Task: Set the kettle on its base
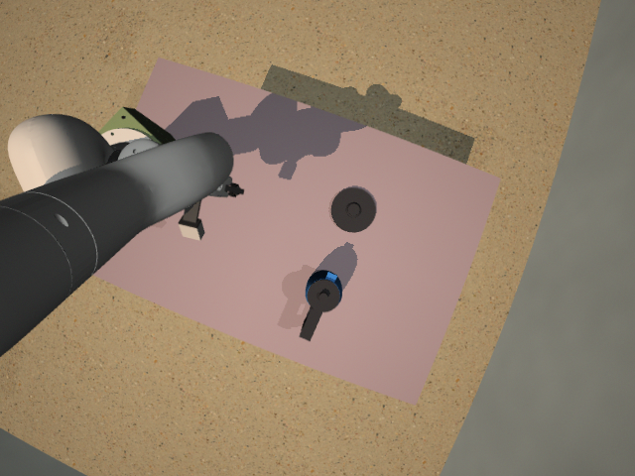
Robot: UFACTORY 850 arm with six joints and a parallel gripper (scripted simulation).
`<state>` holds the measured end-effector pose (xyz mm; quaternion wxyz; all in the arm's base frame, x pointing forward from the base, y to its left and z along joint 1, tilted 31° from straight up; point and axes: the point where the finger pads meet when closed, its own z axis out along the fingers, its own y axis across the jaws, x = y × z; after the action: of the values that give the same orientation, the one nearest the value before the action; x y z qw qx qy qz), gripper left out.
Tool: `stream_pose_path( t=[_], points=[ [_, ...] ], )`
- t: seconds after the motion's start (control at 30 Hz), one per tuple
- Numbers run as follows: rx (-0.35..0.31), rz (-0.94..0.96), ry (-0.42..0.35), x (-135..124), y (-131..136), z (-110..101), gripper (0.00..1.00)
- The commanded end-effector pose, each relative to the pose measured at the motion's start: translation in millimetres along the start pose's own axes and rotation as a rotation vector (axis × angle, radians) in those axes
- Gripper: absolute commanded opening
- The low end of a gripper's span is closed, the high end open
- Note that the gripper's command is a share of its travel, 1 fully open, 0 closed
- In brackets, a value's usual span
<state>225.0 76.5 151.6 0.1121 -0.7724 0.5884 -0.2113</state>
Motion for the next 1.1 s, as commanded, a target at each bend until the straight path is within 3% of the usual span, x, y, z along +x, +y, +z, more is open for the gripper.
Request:
stream_pose_path(
  t=[0.0,0.27,1.07],
  points=[
    [0.006,0.074,0.043,11.4,4.2,-3.2,0.81],
    [0.013,0.147,0.081,22.7,9.8,-4.6,0.81],
    [0.015,0.174,0.095,27.4,11.6,-5.2,0.81]
  ],
)
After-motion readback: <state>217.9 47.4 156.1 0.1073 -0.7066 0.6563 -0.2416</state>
